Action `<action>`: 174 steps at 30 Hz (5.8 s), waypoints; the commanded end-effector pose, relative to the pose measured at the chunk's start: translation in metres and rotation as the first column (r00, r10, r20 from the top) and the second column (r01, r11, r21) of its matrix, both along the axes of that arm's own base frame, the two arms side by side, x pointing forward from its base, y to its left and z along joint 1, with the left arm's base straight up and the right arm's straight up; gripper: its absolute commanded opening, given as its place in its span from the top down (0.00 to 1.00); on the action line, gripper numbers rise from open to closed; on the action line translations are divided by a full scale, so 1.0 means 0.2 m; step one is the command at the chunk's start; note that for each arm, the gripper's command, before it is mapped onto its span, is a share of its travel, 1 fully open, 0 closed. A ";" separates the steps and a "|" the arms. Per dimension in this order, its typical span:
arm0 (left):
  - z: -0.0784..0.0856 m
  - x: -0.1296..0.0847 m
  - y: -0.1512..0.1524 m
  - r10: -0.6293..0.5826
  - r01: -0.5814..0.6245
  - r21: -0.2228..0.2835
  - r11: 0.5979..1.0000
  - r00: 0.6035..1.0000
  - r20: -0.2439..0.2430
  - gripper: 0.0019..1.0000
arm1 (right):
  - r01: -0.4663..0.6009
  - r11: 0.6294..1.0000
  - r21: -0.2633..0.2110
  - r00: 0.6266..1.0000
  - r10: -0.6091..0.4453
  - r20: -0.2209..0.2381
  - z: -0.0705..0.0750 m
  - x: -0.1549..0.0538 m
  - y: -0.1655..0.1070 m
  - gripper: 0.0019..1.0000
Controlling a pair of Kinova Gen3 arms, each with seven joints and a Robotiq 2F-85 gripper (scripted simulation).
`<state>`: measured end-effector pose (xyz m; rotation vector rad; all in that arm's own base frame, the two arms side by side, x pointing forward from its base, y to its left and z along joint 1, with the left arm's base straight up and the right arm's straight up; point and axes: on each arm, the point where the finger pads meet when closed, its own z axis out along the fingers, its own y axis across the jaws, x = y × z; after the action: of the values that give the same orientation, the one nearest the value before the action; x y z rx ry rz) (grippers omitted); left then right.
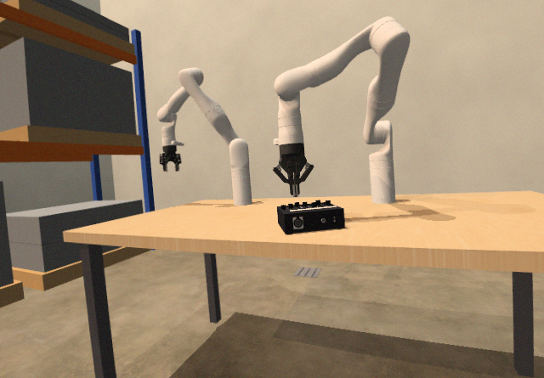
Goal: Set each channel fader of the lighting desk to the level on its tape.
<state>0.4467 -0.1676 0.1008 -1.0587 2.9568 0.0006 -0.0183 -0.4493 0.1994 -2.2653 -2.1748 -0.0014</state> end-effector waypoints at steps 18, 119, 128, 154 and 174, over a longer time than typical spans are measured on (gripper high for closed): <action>-0.04 0.00 0.00 -0.001 0.001 -0.001 1.000 1.000 -0.001 0.90 | 0.000 1.000 -0.002 1.000 0.000 0.000 0.00 0.00 0.00 0.00; -0.10 0.00 0.00 -0.001 0.001 -0.001 1.000 1.000 -0.001 0.90 | 0.000 1.000 -0.002 1.000 0.000 0.000 0.00 0.00 0.00 0.00; -0.10 0.01 0.00 -0.001 0.001 -0.001 1.000 1.000 -0.001 0.90 | 0.000 1.000 -0.002 1.000 0.000 0.000 0.00 0.00 0.00 0.00; -0.10 0.05 0.04 -0.001 0.001 -0.001 1.000 1.000 -0.001 0.90 | 0.000 1.000 -0.002 1.000 0.000 0.000 0.00 0.00 0.00 0.00; -0.10 0.09 0.07 -0.001 0.001 -0.001 1.000 1.000 -0.001 0.90 | 0.000 1.000 -0.002 1.000 0.000 0.000 0.00 0.00 0.00 0.00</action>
<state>0.4623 -0.1553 0.0800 -1.0523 2.9640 0.0014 -0.0183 -0.4493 0.1994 -2.2653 -2.1748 -0.0014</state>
